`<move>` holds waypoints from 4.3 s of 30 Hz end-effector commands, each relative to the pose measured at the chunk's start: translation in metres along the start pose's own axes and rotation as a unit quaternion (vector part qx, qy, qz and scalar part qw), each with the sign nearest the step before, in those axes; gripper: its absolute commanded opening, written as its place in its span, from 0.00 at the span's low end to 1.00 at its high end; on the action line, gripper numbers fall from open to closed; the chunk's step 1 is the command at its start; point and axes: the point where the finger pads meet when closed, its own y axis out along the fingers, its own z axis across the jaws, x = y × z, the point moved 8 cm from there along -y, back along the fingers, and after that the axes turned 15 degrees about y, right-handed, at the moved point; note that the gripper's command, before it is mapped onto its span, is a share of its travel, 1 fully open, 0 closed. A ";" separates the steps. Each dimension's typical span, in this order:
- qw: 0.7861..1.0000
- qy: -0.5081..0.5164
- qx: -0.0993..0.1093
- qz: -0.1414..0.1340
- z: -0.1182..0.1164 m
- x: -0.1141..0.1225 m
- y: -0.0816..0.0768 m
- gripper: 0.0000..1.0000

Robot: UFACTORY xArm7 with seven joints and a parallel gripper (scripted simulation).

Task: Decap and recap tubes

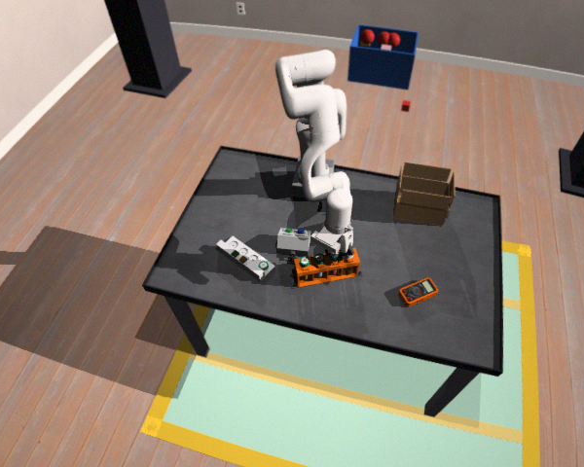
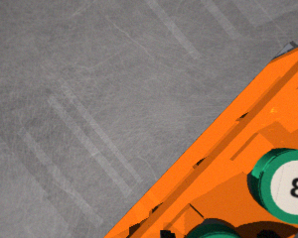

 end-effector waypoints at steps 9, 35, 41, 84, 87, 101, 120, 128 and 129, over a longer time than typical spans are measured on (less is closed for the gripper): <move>0.950 0.311 -0.002 0.000 -0.001 0.000 -0.001 0.46; 0.874 0.486 -0.002 0.001 -0.001 0.000 -0.001 0.00; 0.874 0.486 -0.002 0.001 -0.001 0.000 -0.001 0.00; 0.930 0.368 -0.002 0.001 -0.001 0.000 -0.005 0.46; 0.930 0.368 -0.002 0.001 -0.001 0.000 -0.007 0.46; 0.930 0.368 -0.002 0.001 -0.001 0.000 -0.008 0.00; 0.930 0.368 -0.002 0.001 -0.001 0.000 -0.029 0.00; 0.930 0.368 -0.002 0.001 -0.001 0.000 -0.044 0.00; 0.930 0.368 -0.002 0.001 -0.001 0.000 -0.044 0.00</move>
